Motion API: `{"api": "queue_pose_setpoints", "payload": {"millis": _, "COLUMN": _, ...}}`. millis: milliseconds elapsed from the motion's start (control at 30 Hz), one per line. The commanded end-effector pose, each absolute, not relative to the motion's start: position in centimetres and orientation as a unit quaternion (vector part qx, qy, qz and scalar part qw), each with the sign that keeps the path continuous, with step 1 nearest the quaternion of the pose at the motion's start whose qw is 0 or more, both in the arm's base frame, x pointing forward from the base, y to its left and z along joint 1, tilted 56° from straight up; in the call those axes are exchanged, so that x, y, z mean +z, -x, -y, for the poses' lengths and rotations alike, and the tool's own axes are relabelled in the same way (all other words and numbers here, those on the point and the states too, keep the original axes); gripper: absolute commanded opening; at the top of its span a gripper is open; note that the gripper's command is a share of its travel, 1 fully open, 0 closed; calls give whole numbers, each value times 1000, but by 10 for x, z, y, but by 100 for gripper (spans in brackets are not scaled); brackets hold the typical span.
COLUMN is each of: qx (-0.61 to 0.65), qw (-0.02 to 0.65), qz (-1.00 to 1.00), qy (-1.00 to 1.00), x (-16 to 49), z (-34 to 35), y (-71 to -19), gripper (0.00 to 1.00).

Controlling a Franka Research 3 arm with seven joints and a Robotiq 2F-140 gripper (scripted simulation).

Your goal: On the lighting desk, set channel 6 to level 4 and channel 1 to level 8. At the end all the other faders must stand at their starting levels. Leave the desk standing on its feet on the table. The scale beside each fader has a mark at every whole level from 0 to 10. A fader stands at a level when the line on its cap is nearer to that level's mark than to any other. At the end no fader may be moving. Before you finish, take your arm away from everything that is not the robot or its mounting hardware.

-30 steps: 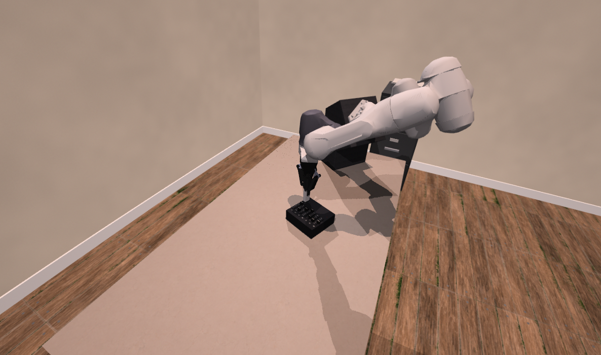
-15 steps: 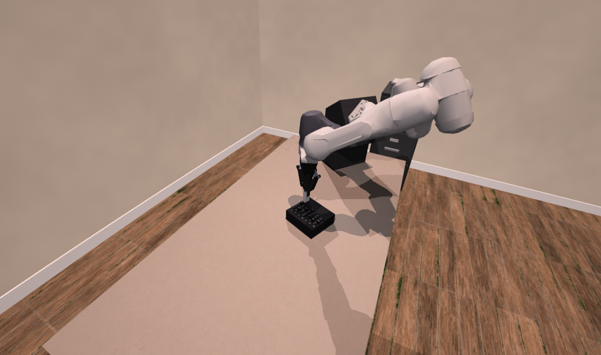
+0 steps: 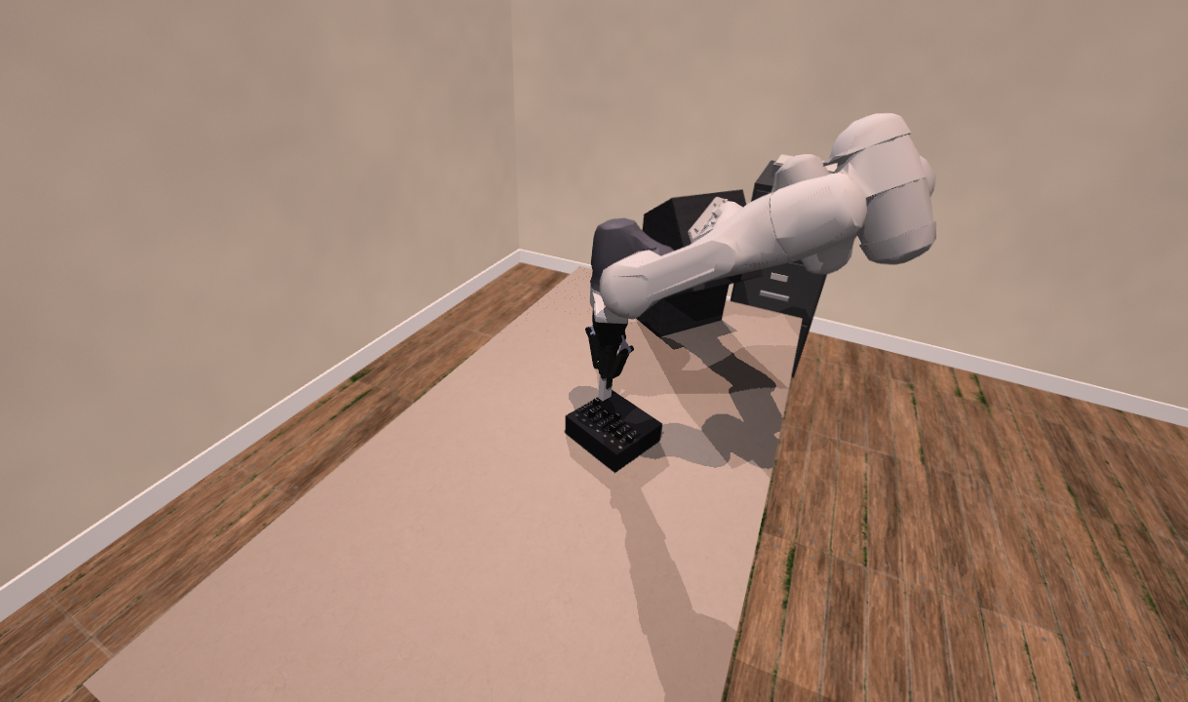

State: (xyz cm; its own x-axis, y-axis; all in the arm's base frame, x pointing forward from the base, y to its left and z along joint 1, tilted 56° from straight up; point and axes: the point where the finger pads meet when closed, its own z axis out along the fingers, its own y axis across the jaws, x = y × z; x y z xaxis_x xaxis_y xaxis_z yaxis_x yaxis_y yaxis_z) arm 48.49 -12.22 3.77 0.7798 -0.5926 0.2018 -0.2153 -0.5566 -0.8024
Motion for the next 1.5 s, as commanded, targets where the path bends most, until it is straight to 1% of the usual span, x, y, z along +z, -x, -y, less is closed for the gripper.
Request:
{"api": "queue_pose_setpoints", "payload": {"millis": 0, "qx": -233, "qw": 406, "qz": -235, "qy": 852, "x": 38, "z": 122, "y": -487, "gripper": 0}}
{"api": "queue_pose_setpoints", "payload": {"millis": 1467, "qx": -233, "qw": 406, "qz": -235, "qy": 852, "x": 41, "z": 130, "y": -497, "gripper": 0}}
